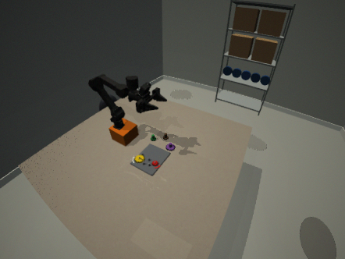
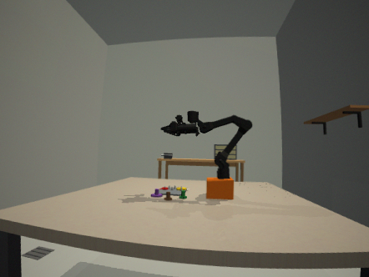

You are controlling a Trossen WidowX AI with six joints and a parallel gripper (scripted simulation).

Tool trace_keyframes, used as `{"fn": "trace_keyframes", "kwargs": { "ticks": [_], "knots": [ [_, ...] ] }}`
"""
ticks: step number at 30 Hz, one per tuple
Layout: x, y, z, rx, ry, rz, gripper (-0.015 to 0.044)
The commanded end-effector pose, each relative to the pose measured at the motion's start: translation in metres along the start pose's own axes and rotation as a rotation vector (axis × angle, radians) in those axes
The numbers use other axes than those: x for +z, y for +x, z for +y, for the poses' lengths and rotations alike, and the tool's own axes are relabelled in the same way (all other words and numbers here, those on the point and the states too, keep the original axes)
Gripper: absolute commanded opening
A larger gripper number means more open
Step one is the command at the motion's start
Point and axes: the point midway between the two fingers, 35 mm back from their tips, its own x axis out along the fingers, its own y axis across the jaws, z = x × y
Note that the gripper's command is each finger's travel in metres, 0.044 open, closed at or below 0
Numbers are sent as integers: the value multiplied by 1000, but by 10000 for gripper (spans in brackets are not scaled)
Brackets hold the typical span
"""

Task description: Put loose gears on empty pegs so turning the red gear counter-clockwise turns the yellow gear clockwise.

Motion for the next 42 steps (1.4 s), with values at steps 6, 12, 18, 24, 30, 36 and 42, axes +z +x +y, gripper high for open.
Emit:
{"fn": "trace_keyframes", "kwargs": {
  "ticks": [6, 12, 18, 24, 30, 36, 42],
  "knots": [
    [-71, 14, 26, 22, 317, 305, 440],
    [-165, 0, 60, -125, 690, 731, 440],
    [-246, -49, 82, -517, 951, 1104, 440],
    [-289, -102, 86, -986, 1028, 1261, 440],
    [-289, -98, 86, -991, 1028, 1262, 440],
    [-294, -96, 86, -991, 1028, 1262, 440],
    [-305, -96, 86, -991, 1028, 1262, 440]
  ]
}}
